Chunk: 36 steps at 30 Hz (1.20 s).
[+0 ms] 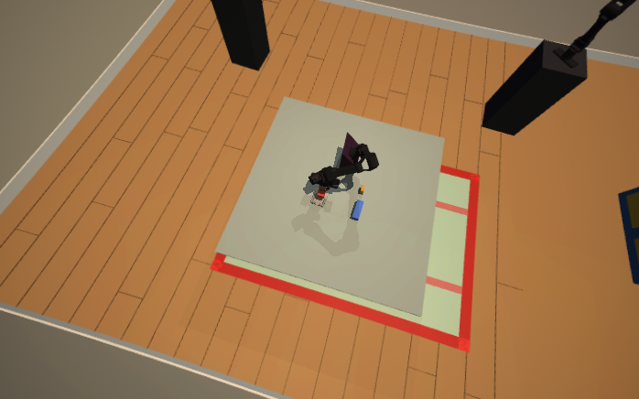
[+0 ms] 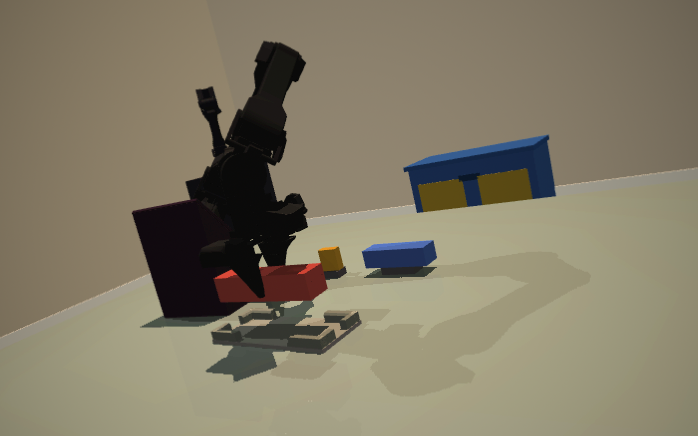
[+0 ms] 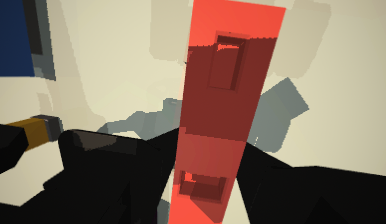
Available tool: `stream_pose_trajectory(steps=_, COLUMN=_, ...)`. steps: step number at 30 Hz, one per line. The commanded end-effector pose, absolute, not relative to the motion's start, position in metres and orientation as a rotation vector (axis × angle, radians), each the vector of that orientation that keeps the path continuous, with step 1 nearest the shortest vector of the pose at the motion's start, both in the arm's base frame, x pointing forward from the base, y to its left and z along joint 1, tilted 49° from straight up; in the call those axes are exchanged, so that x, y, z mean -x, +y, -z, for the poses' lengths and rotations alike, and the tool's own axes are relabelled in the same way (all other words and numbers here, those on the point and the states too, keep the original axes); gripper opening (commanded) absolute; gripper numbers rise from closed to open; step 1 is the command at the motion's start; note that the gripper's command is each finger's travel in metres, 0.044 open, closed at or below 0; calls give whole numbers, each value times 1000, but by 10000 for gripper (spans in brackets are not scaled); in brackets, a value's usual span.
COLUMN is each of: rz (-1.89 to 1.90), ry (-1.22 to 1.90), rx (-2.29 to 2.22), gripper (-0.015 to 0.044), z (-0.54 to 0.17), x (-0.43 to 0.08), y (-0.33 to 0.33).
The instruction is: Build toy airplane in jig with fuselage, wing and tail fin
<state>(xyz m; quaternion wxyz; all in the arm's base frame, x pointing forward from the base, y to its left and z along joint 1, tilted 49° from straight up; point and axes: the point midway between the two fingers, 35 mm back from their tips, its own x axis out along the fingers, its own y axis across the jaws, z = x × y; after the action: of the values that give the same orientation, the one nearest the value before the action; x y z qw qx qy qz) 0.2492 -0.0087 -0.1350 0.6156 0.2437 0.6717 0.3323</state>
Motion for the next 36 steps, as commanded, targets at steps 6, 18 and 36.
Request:
stream_pose_trajectory(steps=6, rz=-768, ry=1545, rx=-550, gripper=195, z=136, x=-250, y=-10)
stream_pose_trajectory(steps=18, rz=-767, ry=1545, rx=-550, gripper=195, z=144, x=-250, y=-3)
stream_pose_trajectory(steps=36, rz=-769, ry=1544, rx=-552, gripper=195, z=163, x=-246, y=18)
